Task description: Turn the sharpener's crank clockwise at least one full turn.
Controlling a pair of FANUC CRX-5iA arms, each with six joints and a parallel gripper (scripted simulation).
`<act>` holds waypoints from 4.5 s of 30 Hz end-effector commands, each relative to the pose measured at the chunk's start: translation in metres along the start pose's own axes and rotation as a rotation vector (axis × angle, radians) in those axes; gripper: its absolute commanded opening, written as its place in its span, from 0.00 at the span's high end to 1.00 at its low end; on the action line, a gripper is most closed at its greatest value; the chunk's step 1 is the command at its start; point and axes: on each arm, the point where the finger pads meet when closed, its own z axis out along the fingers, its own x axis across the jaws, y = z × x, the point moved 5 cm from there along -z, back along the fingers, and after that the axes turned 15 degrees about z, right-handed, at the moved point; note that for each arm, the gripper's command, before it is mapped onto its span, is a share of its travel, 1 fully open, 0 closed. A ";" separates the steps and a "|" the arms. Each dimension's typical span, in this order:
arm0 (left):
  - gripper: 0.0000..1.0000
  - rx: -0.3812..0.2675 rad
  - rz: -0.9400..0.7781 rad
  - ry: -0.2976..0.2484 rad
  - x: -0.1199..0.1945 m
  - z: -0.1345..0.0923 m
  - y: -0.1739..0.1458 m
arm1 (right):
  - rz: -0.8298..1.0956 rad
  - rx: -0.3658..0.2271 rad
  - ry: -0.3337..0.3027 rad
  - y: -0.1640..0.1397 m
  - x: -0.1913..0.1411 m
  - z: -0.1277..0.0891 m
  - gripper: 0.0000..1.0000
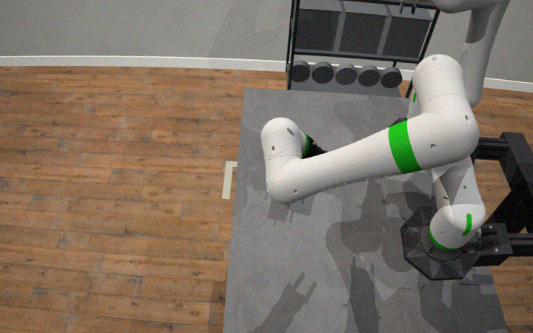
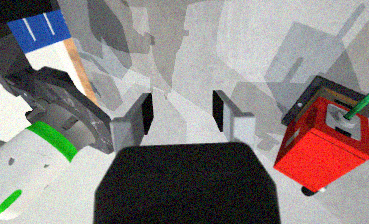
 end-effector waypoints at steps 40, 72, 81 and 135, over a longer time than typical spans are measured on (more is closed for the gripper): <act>0.00 0.454 0.207 0.268 0.175 0.065 0.138 | 0.004 -0.002 0.000 0.000 -0.001 -0.002 0.00; 1.00 0.557 0.314 0.433 0.222 0.114 0.227 | 0.004 -0.002 0.000 0.000 -0.001 -0.002 0.00; 1.00 0.557 0.314 0.433 0.222 0.114 0.227 | 0.004 -0.002 0.000 0.000 -0.001 -0.002 0.00; 0.03 0.557 0.314 0.433 0.223 0.115 0.227 | 0.004 -0.002 0.000 0.000 -0.001 -0.002 0.00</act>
